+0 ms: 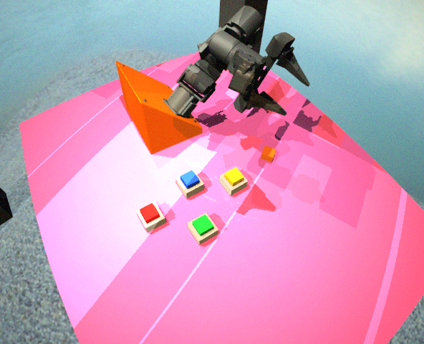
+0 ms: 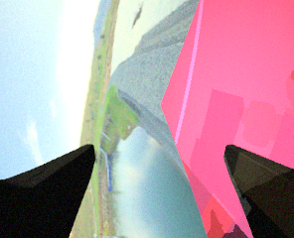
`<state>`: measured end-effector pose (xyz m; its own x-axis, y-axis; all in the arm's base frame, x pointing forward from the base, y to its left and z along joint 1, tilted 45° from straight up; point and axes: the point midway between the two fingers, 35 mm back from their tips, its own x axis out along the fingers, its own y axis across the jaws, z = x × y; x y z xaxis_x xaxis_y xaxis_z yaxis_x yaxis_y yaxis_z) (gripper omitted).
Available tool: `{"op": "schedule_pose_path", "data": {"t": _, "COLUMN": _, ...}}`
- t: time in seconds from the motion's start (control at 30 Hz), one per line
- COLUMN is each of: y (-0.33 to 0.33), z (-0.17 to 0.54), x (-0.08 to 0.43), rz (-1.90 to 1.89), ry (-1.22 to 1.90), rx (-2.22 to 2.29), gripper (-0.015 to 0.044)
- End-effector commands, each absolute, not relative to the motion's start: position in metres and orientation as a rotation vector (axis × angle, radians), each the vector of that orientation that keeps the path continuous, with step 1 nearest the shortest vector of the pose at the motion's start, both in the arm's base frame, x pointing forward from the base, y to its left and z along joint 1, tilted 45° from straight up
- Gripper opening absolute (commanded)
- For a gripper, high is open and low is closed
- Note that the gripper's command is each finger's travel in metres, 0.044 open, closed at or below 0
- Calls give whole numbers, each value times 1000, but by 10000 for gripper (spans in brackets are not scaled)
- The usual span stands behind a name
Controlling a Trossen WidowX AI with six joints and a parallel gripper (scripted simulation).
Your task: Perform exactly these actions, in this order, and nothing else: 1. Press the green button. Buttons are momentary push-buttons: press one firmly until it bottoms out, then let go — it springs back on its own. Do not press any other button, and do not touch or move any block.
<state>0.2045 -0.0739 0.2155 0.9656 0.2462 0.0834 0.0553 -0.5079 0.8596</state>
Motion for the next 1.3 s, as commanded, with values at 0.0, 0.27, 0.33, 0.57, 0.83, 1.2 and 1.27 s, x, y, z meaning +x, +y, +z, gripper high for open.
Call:
{"op": "schedule_pose_path", "data": {"t": 0.0, "y": -76, "z": 216, "x": 205, "rz": 234, "ry": 209, "rx": 2093, "gripper": 400}}
{"op": "schedule_pose_path", "data": {"t": 0.27, "y": -151, "z": 201, "x": 249, "rz": 14, "ry": 174, "rx": 1873, "gripper": 400}}
{"op": "schedule_pose_path", "data": {"t": 0.33, "y": -168, "z": 189, "x": 260, "rz": -53, "ry": 207, "rx": 1800, "gripper": 400}}
{"op": "schedule_pose_path", "data": {"t": 0.57, "y": -208, "z": 132, "x": 286, "rz": -219, "ry": 459, "rx": 1505, "gripper": 400}}
{"op": "schedule_pose_path", "data": {"t": 0.83, "y": -216, "z": 68, "x": 292, "rz": -168, "ry": 852, "rx": 1174, "gripper": 400}}
{"op": "schedule_pose_path", "data": {"t": 1.2, "y": -197, "z": 11, "x": 272, "rz": 271, "ry": 1296, "rx": 818, "gripper": 400}}
{"op": "schedule_pose_path", "data": {"t": 1.27, "y": -193, "z": 6, "x": 268, "rz": 380, "ry": 1336, "rx": 760, "gripper": 400}}
